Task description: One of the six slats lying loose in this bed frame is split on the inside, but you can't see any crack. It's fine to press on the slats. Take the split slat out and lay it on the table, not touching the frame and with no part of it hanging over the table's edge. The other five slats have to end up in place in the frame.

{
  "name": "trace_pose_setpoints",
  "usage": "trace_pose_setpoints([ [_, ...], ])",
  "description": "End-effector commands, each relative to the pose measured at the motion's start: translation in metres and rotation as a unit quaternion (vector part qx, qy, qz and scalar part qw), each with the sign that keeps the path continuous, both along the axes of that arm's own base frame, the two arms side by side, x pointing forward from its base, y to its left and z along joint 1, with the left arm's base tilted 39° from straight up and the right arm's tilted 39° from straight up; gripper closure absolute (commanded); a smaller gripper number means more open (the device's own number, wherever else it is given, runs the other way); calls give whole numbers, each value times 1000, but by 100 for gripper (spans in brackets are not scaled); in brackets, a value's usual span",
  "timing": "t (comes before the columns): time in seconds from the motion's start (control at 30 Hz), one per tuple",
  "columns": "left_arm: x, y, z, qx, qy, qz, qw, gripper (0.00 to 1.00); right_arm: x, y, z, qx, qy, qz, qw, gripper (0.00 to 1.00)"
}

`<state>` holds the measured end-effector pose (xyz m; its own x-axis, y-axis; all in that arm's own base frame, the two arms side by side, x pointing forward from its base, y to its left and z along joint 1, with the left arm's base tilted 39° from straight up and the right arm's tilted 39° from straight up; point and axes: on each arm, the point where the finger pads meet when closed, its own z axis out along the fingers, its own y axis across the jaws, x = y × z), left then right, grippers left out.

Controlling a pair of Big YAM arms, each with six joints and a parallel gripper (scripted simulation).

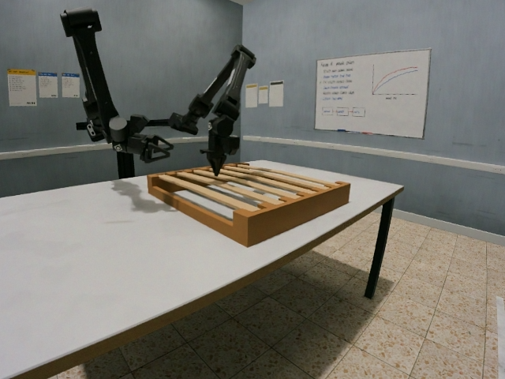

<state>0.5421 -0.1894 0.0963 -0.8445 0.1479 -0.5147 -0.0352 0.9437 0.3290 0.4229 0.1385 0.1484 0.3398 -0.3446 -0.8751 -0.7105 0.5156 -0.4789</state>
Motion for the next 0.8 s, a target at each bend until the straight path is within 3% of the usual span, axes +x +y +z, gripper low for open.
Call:
trace_pose_setpoints([
  [0.0, 19, -10, 28, -17, -31, 3, 999, 100, -4, 1, 16, 3, -21, 2, 1000, 0],
  [0.17, 16, -20, 20, -19, -27, 1, 999, 100, -2, -3, 15, -8, -25, -2, 1000, 0],
  [0.3, 14, -39, 8, -20, -22, 5, 1000, 100, 3, -16, 17, -53, -42, -7, 998, 0],
  [0.43, 16, -66, -6, -20, -22, 5, 1000, 100, 3, -40, 28, -110, -46, -12, 993, 0],
  [0.77, 19, -94, -19, -18, -24, 5, 1000, 100, -18, -75, 57, -162, -28, -16, 986, 0],
])
